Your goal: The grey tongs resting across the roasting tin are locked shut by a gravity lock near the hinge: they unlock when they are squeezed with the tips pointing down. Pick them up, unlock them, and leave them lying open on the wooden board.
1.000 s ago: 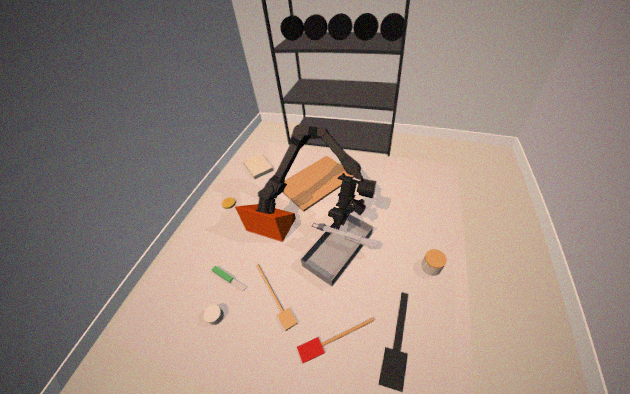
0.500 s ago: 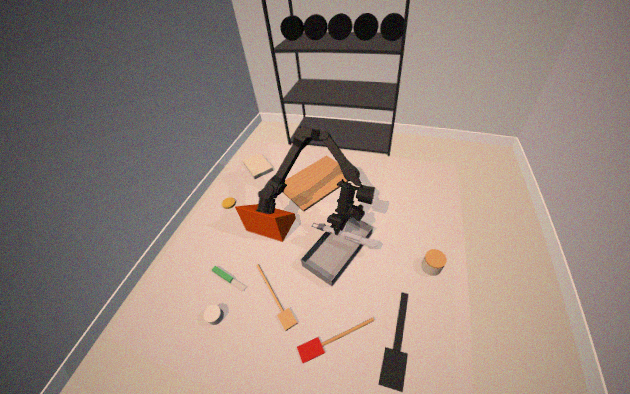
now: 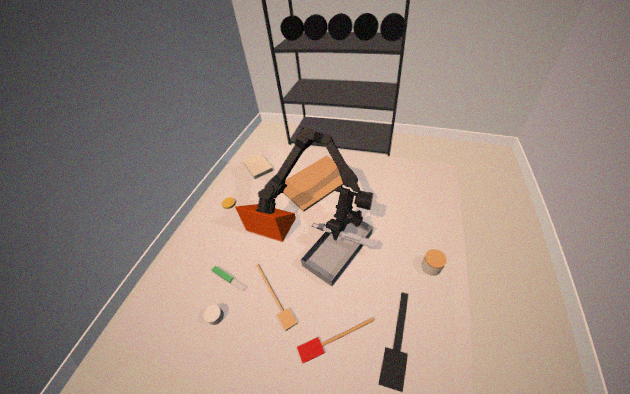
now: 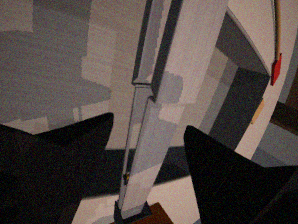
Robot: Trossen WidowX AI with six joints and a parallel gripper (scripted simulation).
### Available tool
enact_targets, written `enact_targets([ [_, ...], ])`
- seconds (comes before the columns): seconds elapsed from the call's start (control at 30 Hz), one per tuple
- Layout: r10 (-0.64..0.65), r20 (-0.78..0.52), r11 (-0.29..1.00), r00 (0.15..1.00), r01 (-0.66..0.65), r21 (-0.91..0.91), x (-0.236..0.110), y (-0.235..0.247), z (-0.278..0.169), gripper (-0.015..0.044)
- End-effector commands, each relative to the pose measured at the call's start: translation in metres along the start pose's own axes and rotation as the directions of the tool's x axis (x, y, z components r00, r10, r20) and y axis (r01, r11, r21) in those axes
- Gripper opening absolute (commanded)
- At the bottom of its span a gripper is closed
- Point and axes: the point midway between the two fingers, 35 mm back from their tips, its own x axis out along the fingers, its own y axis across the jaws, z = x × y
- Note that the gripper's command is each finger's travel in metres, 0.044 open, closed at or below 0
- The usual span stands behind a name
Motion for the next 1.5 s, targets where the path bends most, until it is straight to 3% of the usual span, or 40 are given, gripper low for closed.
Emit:
enact_targets([
  [0.0,0.005,-0.009,1.0,1.0,-0.005,0.005,0.009,0.001,-0.003,0.026],
  [0.33,0.005,-0.009,1.0,1.0,-0.005,0.005,0.019,0.001,-0.004,0.026],
  [0.57,0.0,-0.004,1.0,1.0,0.0,0.0,0.016,0.0,-0.003,0.0076],
  [0.8,0.0,-0.004,1.0,1.0,0.0,0.0,0.016,0.0,-0.003,0.003],
  [1.03,-0.001,-0.004,1.0,1.0,0.001,0.0,0.009,-0.004,-0.001,-0.015],
  [1.23,0.001,-0.008,1.0,1.0,-0.001,0.004,-0.048,-0.038,-0.001,-0.015],
  [1.47,0.001,-0.008,1.0,1.0,-0.001,0.005,-0.05,-0.039,-0.002,-0.015],
])
